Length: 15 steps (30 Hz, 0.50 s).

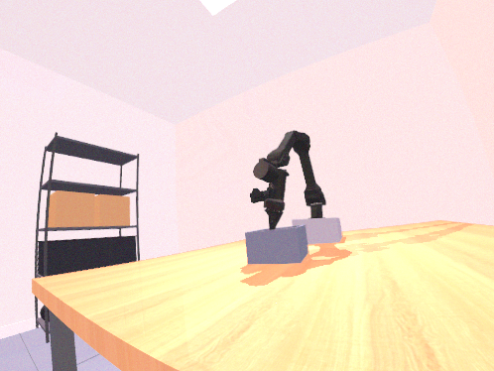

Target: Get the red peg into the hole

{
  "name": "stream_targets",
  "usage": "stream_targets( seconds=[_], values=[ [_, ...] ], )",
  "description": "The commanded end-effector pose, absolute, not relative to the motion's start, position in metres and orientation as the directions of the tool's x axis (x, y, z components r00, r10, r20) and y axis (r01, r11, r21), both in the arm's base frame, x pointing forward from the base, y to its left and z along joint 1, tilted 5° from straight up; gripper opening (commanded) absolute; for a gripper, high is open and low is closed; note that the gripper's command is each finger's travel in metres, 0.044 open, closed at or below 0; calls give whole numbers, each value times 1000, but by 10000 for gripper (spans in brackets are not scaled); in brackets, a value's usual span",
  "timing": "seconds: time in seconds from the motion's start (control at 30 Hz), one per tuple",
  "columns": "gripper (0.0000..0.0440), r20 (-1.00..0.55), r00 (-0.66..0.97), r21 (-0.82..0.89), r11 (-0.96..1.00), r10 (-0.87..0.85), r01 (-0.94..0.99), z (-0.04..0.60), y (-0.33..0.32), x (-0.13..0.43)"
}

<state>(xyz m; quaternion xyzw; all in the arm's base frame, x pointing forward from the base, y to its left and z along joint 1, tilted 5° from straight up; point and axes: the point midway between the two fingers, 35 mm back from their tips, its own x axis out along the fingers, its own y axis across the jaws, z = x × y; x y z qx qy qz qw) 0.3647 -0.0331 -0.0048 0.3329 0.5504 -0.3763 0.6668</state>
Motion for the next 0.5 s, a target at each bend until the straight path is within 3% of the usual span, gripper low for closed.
stream_targets(
  seconds=[0.0, 0.3, 0.47],
  values=[
    [306, -981, 132, 42, 499, -146, 866, -5, -41, 378],
    [438, -968, 174, 61, 505, -179, 861, -5, -61, 404],
    [440, -951, 225, 96, 492, -210, 865, 3, -78, 419]
  ],
)
